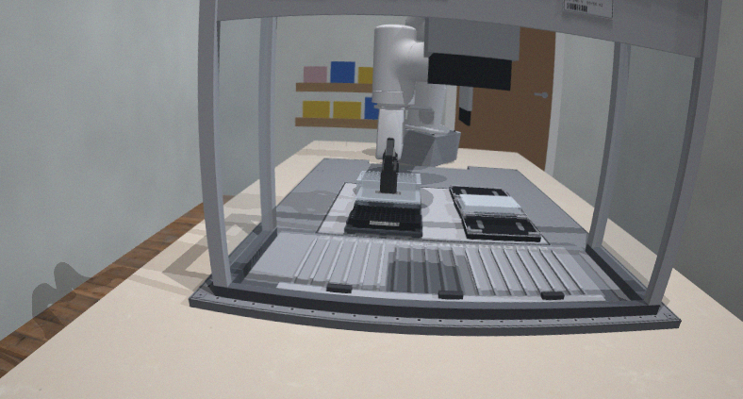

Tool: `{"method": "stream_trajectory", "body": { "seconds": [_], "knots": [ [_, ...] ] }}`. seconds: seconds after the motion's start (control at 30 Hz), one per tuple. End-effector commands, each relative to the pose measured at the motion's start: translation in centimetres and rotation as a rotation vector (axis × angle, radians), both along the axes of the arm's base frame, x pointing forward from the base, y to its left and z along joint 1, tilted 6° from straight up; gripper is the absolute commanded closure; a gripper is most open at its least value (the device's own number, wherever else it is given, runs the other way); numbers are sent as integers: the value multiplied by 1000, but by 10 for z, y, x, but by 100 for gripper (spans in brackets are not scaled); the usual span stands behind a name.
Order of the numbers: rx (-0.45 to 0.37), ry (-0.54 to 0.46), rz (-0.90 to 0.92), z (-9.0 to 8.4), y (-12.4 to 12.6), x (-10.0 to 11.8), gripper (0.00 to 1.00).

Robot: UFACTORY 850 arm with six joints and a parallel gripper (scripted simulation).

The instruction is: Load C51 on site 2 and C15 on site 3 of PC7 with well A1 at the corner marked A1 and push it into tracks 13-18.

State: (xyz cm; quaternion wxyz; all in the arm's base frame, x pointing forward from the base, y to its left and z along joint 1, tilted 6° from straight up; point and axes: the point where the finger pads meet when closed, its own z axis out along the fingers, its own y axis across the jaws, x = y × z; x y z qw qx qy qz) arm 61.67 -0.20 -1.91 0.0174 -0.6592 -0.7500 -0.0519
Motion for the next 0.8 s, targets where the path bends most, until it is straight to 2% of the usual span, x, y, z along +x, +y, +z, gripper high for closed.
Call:
{"method": "stream_trajectory", "body": {
  "seconds": [0.0, 0.77],
  "knots": [
    [0, -2, 0, 0, 0, 1, 100],
    [0, -2, 0, -3, 0, 1, 100]
  ]
}}
